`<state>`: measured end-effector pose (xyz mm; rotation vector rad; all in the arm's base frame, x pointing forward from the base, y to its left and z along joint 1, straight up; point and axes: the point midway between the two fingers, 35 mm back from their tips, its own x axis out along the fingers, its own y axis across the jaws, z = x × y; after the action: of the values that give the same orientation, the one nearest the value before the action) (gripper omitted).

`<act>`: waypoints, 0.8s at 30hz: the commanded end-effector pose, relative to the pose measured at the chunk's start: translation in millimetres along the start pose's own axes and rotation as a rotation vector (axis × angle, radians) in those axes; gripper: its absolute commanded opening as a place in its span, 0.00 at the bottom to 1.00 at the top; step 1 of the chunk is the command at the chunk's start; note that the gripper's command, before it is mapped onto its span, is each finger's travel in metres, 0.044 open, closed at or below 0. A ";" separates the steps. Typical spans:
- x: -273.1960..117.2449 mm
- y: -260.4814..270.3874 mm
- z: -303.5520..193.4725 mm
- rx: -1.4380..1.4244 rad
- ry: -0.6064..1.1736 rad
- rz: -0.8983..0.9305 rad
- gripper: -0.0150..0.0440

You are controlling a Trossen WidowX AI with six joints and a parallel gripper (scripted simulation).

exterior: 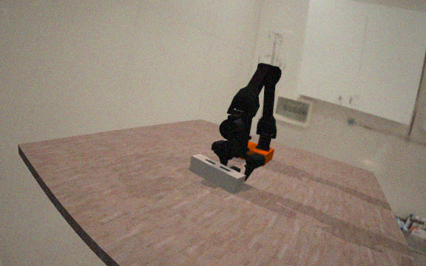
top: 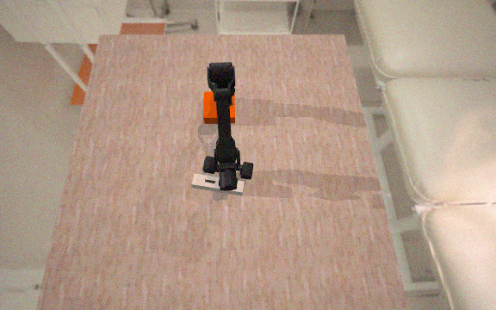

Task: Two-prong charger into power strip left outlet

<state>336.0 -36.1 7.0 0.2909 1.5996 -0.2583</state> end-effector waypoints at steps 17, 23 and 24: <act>0.8 0.6 -20.7 0.003 -0.002 -0.001 1.00; 1.4 0.7 -27.2 0.003 -0.002 -0.001 1.00; 1.5 0.7 -28.3 0.003 -0.002 -0.001 1.00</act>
<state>312.7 -26.9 6.5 0.2901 1.6012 -0.2592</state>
